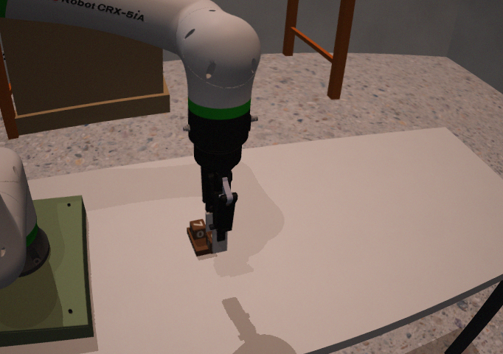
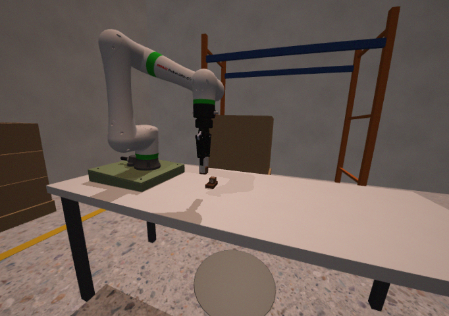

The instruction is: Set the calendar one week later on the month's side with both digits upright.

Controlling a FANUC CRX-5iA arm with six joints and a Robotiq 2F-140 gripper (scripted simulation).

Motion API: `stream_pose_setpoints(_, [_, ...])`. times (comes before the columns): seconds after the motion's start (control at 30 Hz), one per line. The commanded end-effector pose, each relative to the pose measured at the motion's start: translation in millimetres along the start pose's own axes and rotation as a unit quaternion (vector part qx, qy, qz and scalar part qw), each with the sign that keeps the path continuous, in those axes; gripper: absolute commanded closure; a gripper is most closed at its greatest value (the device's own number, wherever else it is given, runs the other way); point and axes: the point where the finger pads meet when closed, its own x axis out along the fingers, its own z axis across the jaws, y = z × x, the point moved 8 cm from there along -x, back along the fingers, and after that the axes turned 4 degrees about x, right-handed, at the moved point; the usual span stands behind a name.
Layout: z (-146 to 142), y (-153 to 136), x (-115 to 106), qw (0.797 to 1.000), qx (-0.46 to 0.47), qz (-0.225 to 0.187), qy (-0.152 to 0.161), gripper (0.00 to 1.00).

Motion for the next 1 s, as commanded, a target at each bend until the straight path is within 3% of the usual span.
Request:
stream_pose_setpoints(0.0, [0.0,-0.1,-0.2,1.0,0.0,0.0,0.0,0.83])
stream_pose_setpoints(0.37, [0.1,-0.1,13.1,1.0,0.0,0.0,0.0,0.83])
stream_pose_setpoints(0.83, [0.6,0.0,76.2,1.0,0.0,0.0,0.0,0.83])
stream_pose_setpoints(0.97, [0.7,0.0,83.3,1.0,0.0,0.0,0.0,0.83])
